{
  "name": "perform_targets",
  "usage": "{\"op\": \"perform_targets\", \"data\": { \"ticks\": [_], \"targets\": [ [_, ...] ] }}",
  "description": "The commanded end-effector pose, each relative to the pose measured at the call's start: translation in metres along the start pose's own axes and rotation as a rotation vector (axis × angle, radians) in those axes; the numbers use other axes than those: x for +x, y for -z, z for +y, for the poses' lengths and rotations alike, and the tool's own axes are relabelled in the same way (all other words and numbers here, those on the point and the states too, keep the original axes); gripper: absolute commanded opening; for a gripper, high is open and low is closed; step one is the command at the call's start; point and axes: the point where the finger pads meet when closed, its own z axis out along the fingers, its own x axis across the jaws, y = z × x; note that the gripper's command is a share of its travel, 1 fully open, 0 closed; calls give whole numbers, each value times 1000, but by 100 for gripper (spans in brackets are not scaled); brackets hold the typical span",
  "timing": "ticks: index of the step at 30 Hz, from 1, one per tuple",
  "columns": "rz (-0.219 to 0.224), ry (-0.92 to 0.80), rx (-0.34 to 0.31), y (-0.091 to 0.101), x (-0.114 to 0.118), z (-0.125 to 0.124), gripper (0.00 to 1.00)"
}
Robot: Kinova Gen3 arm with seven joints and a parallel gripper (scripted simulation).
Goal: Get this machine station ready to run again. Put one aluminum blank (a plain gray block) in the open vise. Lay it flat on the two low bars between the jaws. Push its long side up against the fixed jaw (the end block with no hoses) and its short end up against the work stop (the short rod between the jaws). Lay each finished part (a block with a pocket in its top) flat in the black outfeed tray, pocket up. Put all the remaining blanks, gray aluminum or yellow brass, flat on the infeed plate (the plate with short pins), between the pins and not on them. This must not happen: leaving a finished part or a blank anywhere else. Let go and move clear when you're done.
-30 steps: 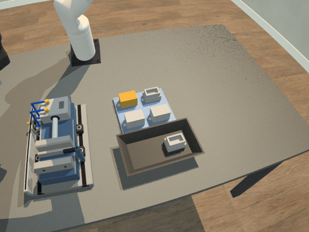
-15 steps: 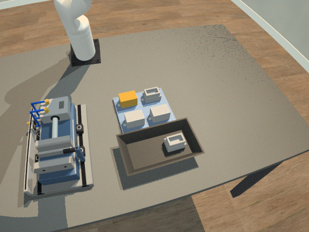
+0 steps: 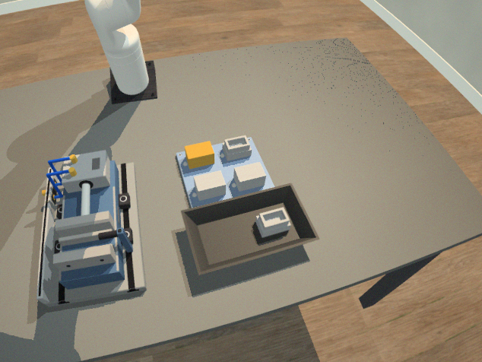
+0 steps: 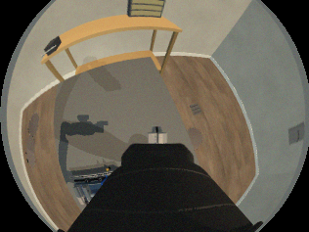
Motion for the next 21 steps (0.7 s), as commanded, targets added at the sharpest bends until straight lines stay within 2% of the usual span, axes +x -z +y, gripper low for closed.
{"op": "perform_targets", "data": {
  "ticks": [1, 3, 5, 11, 20, 21],
  "targets": [
    [20, -158, 7, 3, 36, -13, 0],
    [40, -273, 17, 6, 61, -16, 0],
    [40, -273, 17, 6, 61, -16, 0],
    [98, -633, 50, 18, 135, -13, 0],
    [179, -1172, 112, 40, 238, 23, 0],
    [179, -1172, 112, 40, 238, 23, 0]
  ]
}}
